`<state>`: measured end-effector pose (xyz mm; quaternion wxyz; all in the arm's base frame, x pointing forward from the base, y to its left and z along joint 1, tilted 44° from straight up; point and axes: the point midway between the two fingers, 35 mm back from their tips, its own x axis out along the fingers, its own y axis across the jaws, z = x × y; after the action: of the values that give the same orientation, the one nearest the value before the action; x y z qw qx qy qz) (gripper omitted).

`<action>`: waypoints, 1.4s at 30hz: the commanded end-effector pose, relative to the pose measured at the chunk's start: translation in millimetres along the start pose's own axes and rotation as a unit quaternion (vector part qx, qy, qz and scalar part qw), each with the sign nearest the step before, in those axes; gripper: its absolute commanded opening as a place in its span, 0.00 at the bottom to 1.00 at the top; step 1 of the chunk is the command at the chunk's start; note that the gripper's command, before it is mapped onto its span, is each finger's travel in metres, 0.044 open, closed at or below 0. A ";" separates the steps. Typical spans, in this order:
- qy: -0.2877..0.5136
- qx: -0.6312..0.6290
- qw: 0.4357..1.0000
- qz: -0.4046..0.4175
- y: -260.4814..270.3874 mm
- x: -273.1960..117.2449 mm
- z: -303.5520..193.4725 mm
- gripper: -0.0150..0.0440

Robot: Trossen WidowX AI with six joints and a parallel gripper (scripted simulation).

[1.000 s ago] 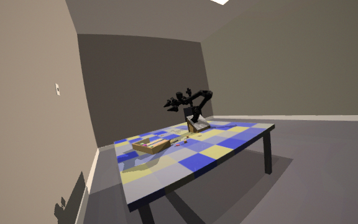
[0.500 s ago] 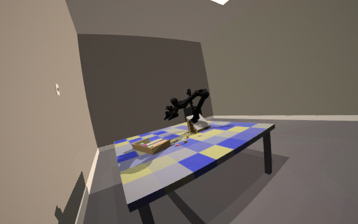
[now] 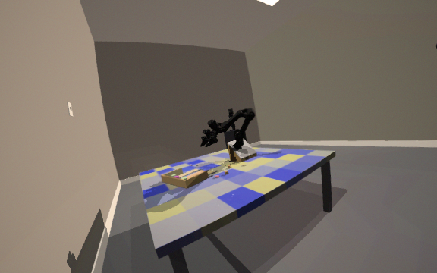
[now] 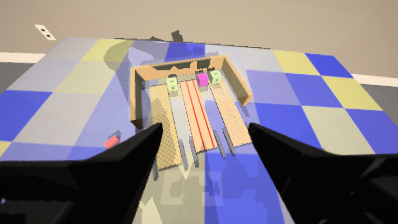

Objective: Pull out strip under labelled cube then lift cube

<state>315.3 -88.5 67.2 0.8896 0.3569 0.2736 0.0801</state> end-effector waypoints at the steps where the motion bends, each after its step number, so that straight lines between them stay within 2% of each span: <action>1: 0.004 0.003 1.000 0.002 0.0 1.4 0.0 0.89; 15: 0.208 -0.047 0.977 -0.025 -60.6 80.8 18.1 0.26; 30: 0.445 -0.102 0.888 0.049 -106.0 139.4 -28.6 0.25; 42: 0.455 -0.104 0.883 0.055 -107.9 135.6 -35.7 0.25</action>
<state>404.4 -103.0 -81.5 0.7039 0.2118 0.6102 0.2956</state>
